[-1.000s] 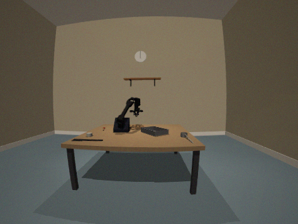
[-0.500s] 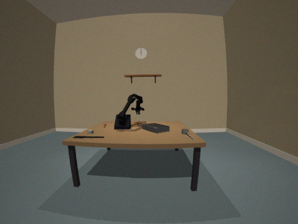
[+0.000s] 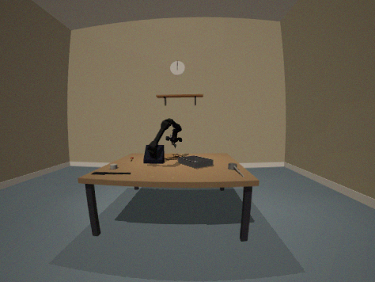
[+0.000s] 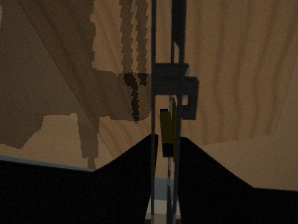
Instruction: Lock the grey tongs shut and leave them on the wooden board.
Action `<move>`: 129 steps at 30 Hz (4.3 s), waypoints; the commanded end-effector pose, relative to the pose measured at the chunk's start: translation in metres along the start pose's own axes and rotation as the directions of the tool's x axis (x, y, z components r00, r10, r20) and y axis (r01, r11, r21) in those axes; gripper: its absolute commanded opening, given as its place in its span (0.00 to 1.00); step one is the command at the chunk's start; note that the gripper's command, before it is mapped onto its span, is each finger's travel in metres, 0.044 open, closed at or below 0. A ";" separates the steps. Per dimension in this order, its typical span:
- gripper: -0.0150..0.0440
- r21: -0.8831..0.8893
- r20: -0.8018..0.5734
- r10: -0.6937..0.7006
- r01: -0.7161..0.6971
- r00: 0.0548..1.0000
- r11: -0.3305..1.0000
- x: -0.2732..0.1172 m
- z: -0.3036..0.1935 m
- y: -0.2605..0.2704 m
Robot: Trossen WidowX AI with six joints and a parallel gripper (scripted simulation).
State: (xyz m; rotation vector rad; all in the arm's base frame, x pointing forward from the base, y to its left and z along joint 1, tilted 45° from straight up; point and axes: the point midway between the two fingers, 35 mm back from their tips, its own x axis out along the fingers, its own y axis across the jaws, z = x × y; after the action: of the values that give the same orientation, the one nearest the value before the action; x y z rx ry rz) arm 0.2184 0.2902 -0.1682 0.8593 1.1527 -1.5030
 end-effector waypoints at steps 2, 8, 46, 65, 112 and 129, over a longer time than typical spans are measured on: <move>0.00 -0.004 -0.107 -0.008 0.008 0.994 1.000 -0.003 0.000 0.001; 0.00 -0.009 -0.204 -0.012 0.011 0.979 1.000 -0.004 0.002 0.002; 0.00 -0.061 -0.687 0.027 -0.095 0.726 0.994 -0.030 0.034 -0.012; 0.00 -0.061 -0.687 0.027 -0.095 0.726 0.994 -0.030 0.034 -0.012; 0.00 -0.025 -0.318 -0.011 0.003 0.948 1.000 -0.007 0.005 0.002; 0.00 -0.010 -0.044 0.000 0.000 0.999 1.000 -0.003 -0.002 0.000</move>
State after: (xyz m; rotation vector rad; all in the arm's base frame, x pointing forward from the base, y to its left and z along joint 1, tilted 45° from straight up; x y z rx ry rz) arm 0.2185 0.2899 -0.1653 0.9335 1.2421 -1.4713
